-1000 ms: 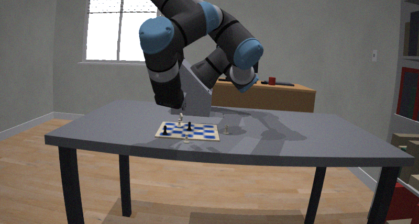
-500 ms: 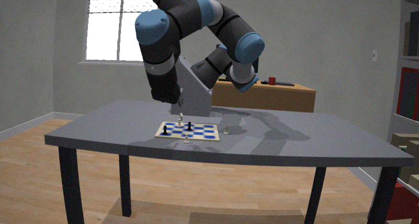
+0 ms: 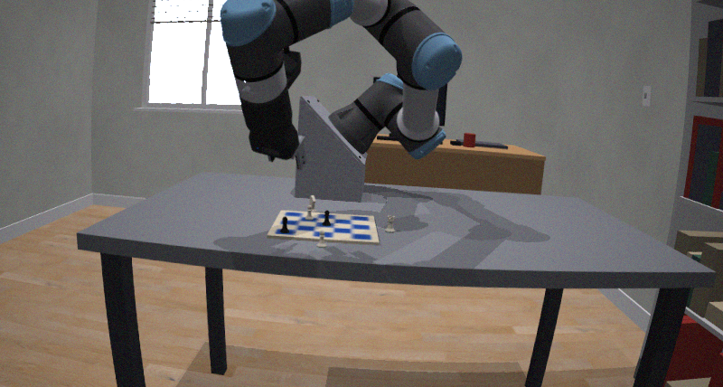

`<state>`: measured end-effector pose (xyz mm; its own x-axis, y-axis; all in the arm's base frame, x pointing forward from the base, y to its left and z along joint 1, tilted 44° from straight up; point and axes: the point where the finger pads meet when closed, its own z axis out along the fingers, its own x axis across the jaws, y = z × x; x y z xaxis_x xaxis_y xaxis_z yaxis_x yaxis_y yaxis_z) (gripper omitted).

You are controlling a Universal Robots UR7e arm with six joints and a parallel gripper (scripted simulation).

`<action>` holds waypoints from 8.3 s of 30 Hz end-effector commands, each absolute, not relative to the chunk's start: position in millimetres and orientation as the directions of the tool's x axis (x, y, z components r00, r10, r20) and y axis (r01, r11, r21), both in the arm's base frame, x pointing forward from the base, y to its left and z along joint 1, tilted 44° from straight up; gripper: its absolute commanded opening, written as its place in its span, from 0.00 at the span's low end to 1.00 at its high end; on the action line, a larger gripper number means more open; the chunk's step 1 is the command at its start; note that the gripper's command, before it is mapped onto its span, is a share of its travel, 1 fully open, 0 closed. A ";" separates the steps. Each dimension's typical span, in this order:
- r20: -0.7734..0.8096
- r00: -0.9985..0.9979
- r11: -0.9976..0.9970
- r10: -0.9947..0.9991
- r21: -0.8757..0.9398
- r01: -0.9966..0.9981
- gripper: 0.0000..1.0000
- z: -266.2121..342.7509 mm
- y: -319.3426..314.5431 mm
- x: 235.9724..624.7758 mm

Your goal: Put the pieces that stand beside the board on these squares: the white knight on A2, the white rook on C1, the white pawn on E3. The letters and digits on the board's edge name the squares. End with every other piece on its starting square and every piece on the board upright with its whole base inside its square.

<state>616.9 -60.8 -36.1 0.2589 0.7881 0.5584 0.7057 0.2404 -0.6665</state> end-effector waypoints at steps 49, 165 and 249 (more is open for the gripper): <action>0.414 0.694 -0.369 0.589 -0.627 0.686 1.00 -32.9 -117.9 418.8; 0.665 -0.272 0.187 0.696 0.198 0.962 1.00 -64.1 -12.7 298.2; 0.590 -0.519 0.367 0.618 0.367 0.855 0.73 -83.1 6.4 301.3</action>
<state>301.9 1.6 -78.9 -0.5200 0.6186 0.5890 0.8541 0.3678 0.3678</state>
